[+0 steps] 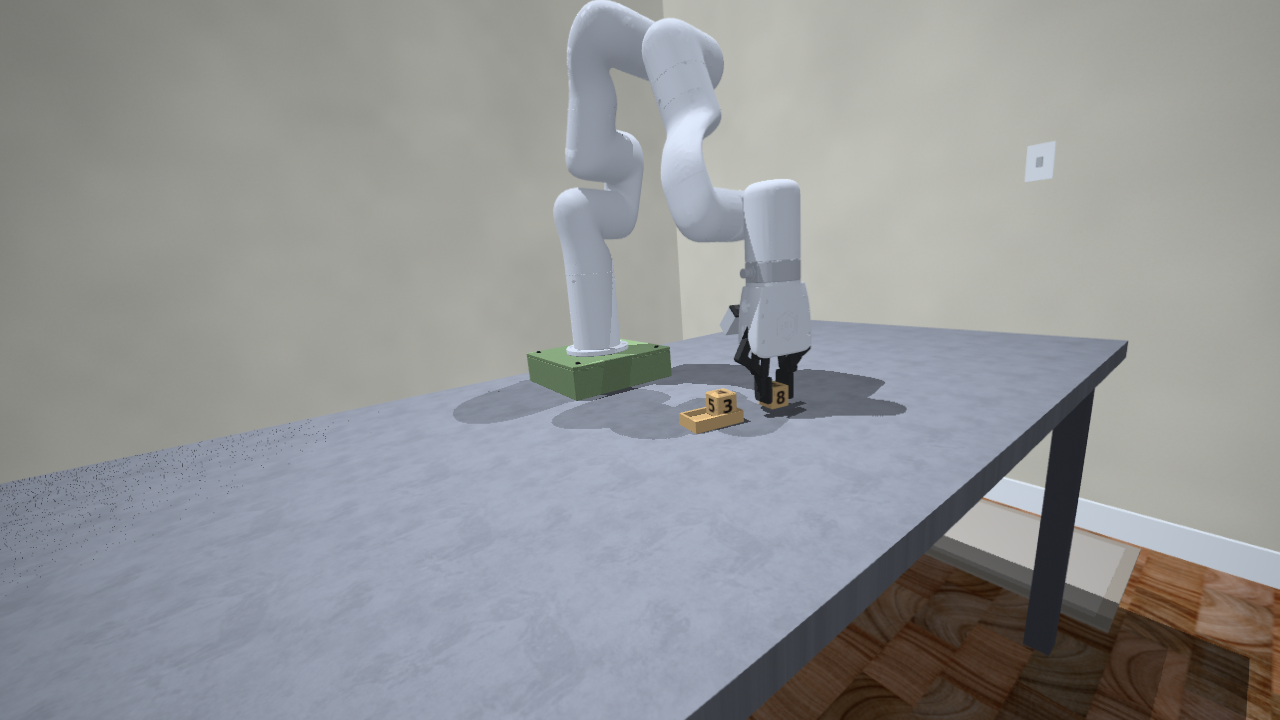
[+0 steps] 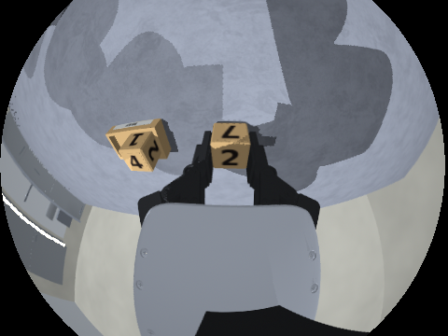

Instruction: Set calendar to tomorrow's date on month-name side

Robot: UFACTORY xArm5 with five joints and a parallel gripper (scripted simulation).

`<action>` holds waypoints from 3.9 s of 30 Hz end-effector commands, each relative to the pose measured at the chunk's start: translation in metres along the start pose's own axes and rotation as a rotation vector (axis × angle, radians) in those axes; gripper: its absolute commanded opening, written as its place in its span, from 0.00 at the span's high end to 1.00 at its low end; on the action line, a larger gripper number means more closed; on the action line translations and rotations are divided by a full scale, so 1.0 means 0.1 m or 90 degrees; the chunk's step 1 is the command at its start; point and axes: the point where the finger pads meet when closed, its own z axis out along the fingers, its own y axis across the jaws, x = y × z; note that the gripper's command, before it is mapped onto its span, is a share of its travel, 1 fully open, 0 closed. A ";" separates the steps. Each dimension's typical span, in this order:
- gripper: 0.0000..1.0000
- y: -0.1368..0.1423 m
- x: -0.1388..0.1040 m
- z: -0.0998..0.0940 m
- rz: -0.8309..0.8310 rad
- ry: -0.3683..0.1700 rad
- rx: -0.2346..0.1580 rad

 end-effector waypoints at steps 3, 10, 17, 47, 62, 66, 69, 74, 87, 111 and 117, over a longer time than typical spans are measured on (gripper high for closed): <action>0.71 0.00 -0.01 0.01 0.000 -0.002 -0.001; 0.71 0.00 -0.01 0.02 0.000 -0.002 -0.001; 0.71 0.00 -0.01 0.02 0.000 -0.002 -0.001; 0.71 0.00 -0.01 0.02 0.000 -0.002 -0.001; 0.71 0.00 -0.01 0.02 0.000 -0.002 -0.001; 0.71 0.00 -0.01 0.02 0.000 -0.002 -0.001; 0.71 0.00 -0.01 0.02 0.000 -0.002 -0.001; 0.71 0.00 -0.01 0.02 0.000 -0.002 -0.001; 0.71 0.00 -0.01 0.02 0.000 -0.002 -0.001; 0.51 0.00 -0.01 0.02 0.000 -0.002 -0.001; 0.51 0.00 -0.01 0.02 0.000 -0.002 -0.001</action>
